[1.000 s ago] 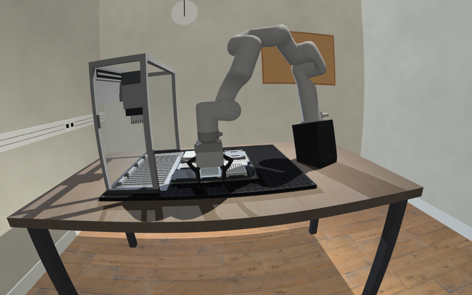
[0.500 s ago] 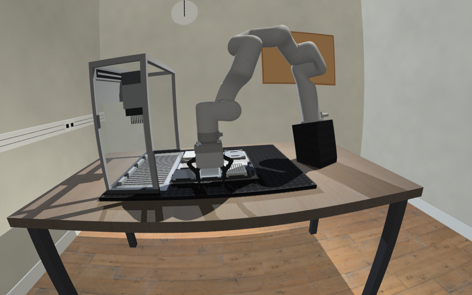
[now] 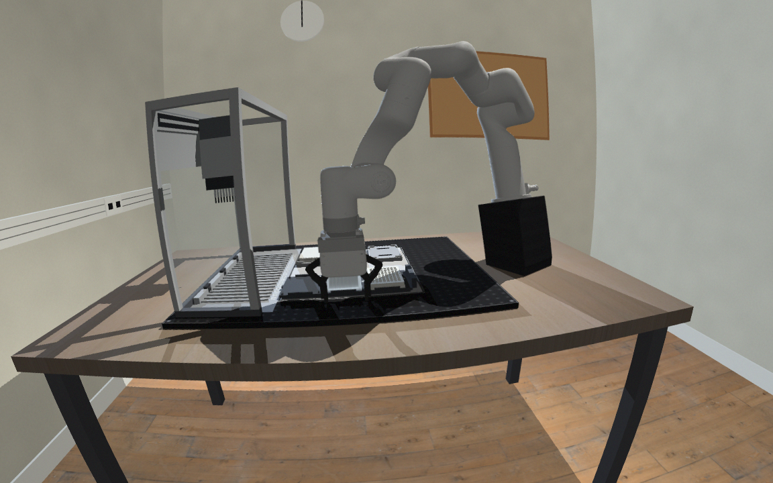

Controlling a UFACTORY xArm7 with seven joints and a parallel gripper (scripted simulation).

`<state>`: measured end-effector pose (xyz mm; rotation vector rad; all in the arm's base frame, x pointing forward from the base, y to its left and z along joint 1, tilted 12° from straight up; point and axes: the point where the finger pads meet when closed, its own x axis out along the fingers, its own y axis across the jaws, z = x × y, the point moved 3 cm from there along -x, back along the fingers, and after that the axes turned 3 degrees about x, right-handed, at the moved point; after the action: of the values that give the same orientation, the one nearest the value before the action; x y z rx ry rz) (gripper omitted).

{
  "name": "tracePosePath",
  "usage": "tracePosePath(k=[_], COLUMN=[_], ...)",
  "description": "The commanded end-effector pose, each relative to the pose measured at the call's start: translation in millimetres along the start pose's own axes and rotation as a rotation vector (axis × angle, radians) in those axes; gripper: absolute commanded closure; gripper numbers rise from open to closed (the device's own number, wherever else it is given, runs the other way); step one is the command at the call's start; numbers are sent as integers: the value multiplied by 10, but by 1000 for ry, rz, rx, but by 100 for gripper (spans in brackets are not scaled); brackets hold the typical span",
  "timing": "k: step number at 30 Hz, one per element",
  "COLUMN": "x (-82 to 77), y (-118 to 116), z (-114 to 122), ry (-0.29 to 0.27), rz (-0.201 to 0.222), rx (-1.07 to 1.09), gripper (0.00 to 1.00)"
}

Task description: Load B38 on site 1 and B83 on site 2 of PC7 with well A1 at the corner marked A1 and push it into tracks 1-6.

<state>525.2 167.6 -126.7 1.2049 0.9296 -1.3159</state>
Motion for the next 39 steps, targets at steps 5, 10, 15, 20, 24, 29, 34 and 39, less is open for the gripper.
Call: tracePosePath(k=[5, 10, 15, 20, 24, 29, 34, 39], x=[-16, -16, -16, -16, -17, -17, -17, -17], y=[12, 11, 10, 8, 6, 5, 4, 2], z=[-64, -97, -117, -151, -178, -211, -231, -264], ry=[2, 2, 2, 2, 2, 2, 2, 2], rz=[3, 3, 3, 3, 3, 3, 3, 3], rx=[0, 0, 0, 0, 0, 0, 0, 0], gripper=[0, 0, 0, 0, 0, 0, 0, 0])
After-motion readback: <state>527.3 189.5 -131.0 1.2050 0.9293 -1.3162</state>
